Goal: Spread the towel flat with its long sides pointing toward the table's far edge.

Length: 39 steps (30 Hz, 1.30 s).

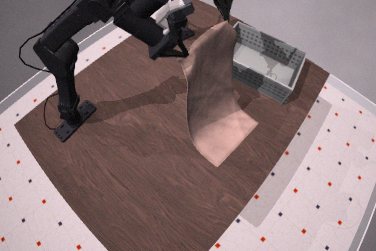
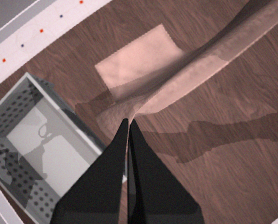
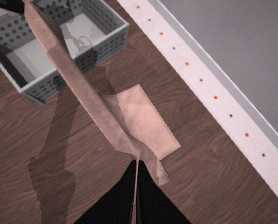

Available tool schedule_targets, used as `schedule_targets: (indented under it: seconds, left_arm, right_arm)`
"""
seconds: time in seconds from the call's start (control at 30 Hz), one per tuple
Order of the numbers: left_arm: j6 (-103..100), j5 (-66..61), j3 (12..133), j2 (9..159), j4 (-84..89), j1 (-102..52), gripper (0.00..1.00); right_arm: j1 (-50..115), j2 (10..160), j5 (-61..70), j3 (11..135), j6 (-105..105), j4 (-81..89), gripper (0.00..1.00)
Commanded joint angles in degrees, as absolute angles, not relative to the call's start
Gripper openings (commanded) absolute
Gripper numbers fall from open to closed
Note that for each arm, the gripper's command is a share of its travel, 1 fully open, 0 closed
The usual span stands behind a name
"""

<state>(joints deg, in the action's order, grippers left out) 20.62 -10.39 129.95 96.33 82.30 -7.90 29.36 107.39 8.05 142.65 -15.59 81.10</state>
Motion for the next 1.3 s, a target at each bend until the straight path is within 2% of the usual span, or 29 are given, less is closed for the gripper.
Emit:
schedule_targets:
  seconds: [0.0, 0.43, 0.47, 0.63, 0.97, 1.27]
  left_arm:
    - [16.40, -10.27, 132.67, 96.46, 77.85, -6.71, 0.00]
    - [6.62, -6.48, 125.39, 91.15, 60.50, -7.99, 0.00]
    - [4.44, -5.25, 129.27, 93.62, 59.07, -8.13, 0.00]
    - [4.36, -4.34, 129.81, 94.42, 58.50, -8.48, 0.00]
    - [-0.28, 0.22, 140.71, 100.32, 59.90, -9.39, 0.00]
    - [-0.49, 0.60, 143.92, 100.98, 61.69, -9.28, 0.00]
  right_arm:
    - [28.22, 107.49, 8.59, 145.04, -12.48, 76.88, 0.00]
    - [28.09, 99.75, 5.25, 132.13, -5.09, 55.83, 0.00]
    - [28.18, 100.41, 4.27, 133.79, -3.42, 54.12, 0.00]
    - [28.41, 100.48, 3.63, 132.84, -3.32, 52.27, 0.00]
    - [28.99, 106.19, 0.07, 141.57, 0.28, 48.50, 0.00]
    - [28.81, 107.63, -0.29, 144.18, 0.37, 50.98, 0.00]
